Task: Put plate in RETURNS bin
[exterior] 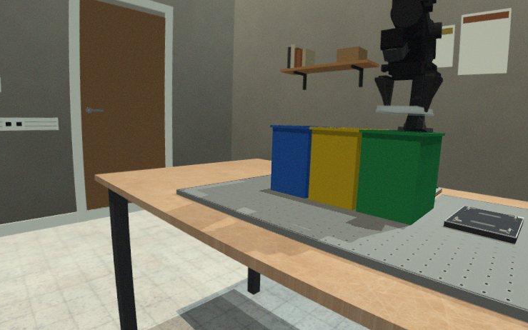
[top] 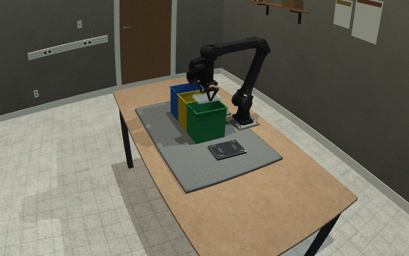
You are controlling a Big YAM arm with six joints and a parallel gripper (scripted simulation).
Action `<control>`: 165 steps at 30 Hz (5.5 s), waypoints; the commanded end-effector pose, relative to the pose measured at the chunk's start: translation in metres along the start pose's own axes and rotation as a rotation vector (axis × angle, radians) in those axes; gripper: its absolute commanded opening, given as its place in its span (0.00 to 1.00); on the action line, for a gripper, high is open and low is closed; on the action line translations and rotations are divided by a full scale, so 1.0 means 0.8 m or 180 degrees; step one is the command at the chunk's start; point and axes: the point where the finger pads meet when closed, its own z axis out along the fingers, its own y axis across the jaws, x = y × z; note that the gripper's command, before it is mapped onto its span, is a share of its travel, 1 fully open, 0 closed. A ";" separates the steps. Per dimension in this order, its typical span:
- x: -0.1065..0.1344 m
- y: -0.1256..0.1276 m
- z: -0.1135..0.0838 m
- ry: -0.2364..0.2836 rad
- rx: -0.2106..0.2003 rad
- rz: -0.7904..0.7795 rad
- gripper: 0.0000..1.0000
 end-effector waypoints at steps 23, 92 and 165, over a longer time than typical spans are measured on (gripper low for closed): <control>0.010 -0.002 -0.005 -0.0001 -0.0002 -0.0015 0.00; -0.005 0.002 0.042 0.0003 -0.0001 -0.0015 0.00; -0.015 0.005 0.031 -0.0068 -0.0017 -0.0015 0.00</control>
